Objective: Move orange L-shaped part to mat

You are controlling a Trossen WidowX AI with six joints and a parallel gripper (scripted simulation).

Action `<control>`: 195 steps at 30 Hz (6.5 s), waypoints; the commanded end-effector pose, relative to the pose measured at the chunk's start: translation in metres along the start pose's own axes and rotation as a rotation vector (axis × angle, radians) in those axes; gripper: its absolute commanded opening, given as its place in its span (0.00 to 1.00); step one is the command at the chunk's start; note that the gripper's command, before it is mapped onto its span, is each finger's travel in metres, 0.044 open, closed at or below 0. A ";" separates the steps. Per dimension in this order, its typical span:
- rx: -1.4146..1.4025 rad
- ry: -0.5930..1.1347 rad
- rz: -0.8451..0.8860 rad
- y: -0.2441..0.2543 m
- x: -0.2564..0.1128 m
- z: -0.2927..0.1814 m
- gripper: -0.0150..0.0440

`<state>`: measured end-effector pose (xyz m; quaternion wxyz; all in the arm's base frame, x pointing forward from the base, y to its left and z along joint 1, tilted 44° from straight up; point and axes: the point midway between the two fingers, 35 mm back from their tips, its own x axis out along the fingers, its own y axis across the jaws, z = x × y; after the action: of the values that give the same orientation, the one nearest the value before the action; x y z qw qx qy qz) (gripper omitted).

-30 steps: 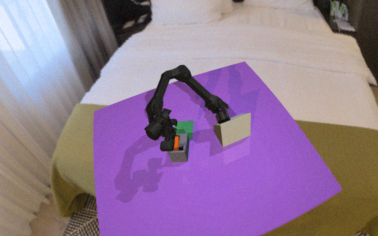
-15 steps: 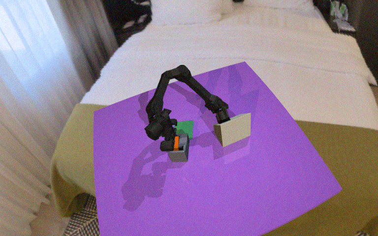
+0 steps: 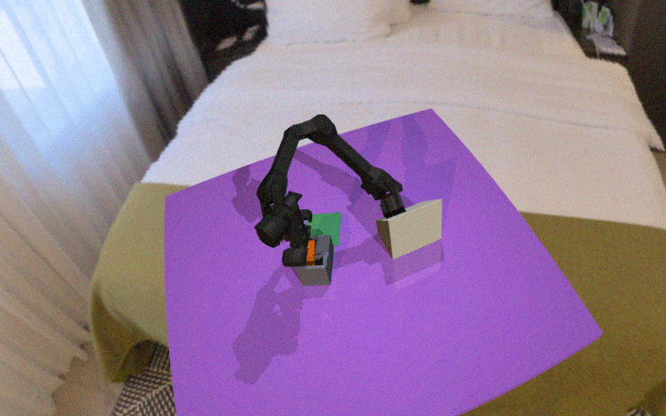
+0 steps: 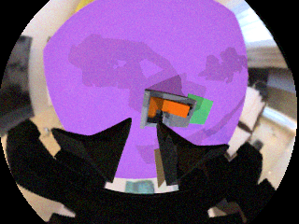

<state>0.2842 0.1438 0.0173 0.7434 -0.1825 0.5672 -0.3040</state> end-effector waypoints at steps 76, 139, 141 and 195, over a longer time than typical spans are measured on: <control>0.008 0.003 0.000 -0.002 0.104 -0.001 0.56; -0.734 0.006 -0.002 -0.036 -0.003 0.007 0.73; -0.910 0.008 -0.002 -0.045 -0.003 0.008 0.73; -1.570 0.018 -0.002 -0.077 0.066 0.009 0.73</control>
<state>0.2857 0.0463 0.0234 0.3962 -0.6513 0.6207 0.1832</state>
